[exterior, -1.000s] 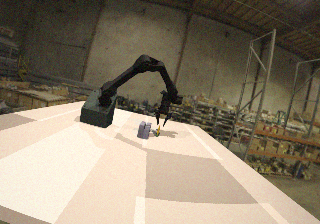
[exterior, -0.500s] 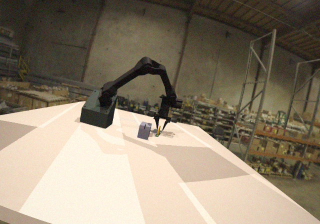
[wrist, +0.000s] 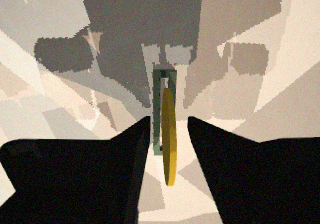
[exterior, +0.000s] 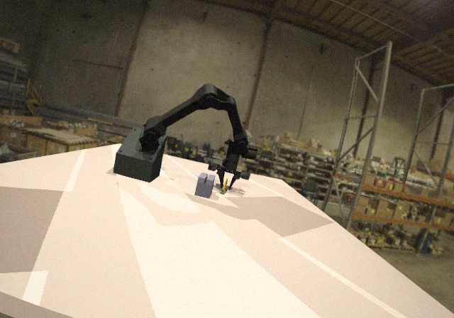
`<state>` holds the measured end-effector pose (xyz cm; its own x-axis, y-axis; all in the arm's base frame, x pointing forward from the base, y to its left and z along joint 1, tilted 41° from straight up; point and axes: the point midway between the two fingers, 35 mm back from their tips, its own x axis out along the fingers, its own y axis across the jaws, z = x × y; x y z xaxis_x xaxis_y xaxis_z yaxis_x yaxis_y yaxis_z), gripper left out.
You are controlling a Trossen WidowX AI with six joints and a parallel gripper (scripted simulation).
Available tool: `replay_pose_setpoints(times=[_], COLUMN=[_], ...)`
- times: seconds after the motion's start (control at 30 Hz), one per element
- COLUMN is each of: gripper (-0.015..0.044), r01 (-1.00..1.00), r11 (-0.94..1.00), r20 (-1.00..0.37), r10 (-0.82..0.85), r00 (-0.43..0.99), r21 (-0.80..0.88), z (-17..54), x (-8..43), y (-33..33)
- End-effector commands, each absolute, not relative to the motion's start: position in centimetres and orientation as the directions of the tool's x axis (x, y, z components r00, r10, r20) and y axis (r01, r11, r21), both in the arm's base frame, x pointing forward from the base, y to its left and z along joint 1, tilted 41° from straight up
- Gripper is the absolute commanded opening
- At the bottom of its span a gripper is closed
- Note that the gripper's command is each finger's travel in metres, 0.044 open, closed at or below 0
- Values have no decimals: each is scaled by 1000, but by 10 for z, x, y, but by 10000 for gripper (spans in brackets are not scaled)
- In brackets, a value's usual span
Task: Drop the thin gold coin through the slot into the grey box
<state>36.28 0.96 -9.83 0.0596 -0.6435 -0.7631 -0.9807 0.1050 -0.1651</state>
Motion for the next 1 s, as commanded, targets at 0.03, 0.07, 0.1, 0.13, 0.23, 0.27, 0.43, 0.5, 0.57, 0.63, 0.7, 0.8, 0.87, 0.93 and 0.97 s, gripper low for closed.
replay_pose_setpoints(times=[0.03,0.07,0.1,0.13,0.23,0.27,0.43,0.5,0.57,0.63,0.7,0.8,0.87,0.93,0.97], gripper=[82,56,29,23,3,0,0,0,0,0,0,0,0,0,0], r01=[-983,-983,-983,-983,-983,-983,-983,-983,-983,-983,-983,-983,-983,-983,-983], r11=[100,100,100,100,100,100,100,100,100,100,100,100,100,100,100], r20=[-759,-759,-759,-759,-759,-759,-759,-759,-759,-760,-760,-761,-761,-761,-761], r10=[-649,-649,-649,-649,-649,-649,-649,-649,-649,-648,-648,-647,-647,-646,-646], r00=[53,53,53,53,53,53,53,53,53,53,53,53,53,53,53], r21=[-154,-154,-154,-154,-154,-154,-154,-154,-154,-154,-154,-153,-153,-153,-153], z=[-102,-102,-102,-102,-102,-102,-102,-102,-100,-96,-93,-87,-84,-80,-78], x=[360,360,360,360,360,360,360,360,360,360,361,361,361,361,361], y=[7,7,7,7,7,7,7,7,9,13,16,21,25,28,30])
